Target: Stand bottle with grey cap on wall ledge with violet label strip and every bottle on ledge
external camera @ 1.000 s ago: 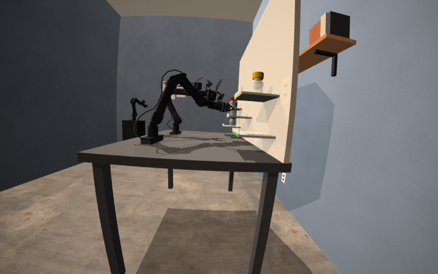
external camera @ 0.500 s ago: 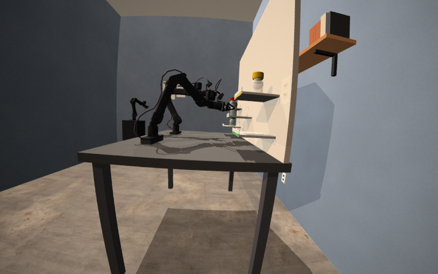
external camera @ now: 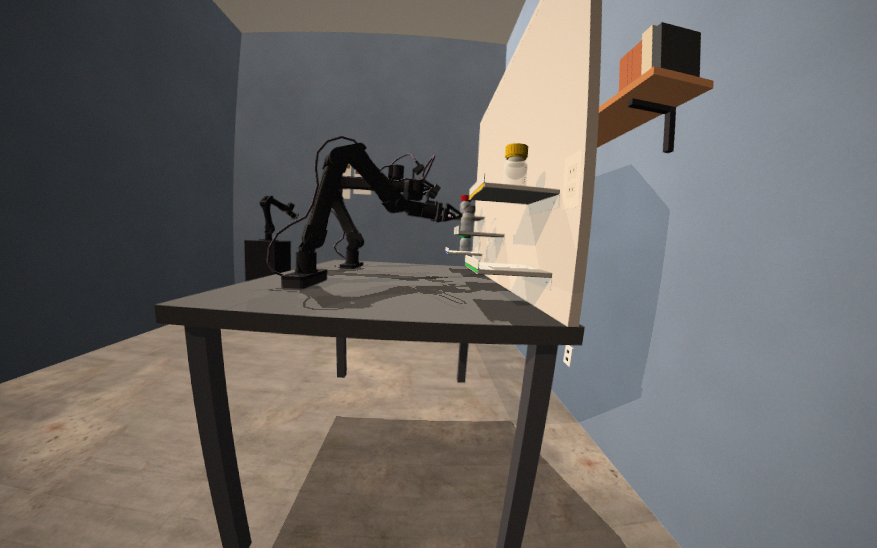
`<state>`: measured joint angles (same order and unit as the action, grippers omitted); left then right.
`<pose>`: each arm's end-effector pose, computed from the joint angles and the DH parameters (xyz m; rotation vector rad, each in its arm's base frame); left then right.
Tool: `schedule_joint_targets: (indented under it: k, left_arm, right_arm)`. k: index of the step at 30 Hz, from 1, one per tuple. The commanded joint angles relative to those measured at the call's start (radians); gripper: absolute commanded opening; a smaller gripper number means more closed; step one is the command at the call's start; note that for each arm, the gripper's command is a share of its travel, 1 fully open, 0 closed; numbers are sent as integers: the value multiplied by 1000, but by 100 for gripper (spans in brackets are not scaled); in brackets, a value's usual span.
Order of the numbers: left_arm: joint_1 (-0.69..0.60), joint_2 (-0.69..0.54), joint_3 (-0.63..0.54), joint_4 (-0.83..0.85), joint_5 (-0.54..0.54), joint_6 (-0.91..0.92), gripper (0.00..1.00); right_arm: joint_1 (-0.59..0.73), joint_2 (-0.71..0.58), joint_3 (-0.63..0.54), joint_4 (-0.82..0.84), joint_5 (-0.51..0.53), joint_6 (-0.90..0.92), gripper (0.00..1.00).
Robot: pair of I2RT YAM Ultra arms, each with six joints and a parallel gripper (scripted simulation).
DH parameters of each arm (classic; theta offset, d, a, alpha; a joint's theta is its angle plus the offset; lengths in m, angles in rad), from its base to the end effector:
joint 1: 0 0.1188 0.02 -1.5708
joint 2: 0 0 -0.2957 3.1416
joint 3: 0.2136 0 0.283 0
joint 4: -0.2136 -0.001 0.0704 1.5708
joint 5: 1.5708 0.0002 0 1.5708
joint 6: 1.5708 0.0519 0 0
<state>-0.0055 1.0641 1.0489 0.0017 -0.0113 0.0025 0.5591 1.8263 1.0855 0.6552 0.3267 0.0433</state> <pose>0.2762 0.0001 0.4313 -0.0025 1.5843 0.0066 0.3969 0.2299 0.2521 -0.1780 1.6456 0.1880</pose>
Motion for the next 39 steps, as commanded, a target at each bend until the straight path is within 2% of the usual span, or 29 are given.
schedule_joint_targets:
  k: [1,7,14,20,24,26,32,39]
  left_arm:
    - [5,-20,6,6,11,-2,100]
    - [5,-20,6,6,11,-2,100]
    - [5,-20,6,6,11,-2,100]
    - [5,-20,6,6,11,-2,100]
    - [5,-20,6,6,11,-2,100]
    - [5,-20,6,6,11,-2,100]
    - [5,-20,6,6,11,-2,100]
    - [5,-20,6,6,11,-2,100]
  right_arm:
    - [30,-109,-94,29,37,11,88]
    - [83,-281,-269,-17,91,5,88]
    - [69,-277,-253,-4,85,-4,88]
    - [37,-351,-281,-125,42,-19,88]
    - [-39,-480,-272,-241,-8,-35,88]
    - [-39,-480,-272,-241,-8,-35,88]
    - [-237,-706,-224,-449,-130,-49,88]
    - [-432,-787,-114,-596,-261,-47,88]
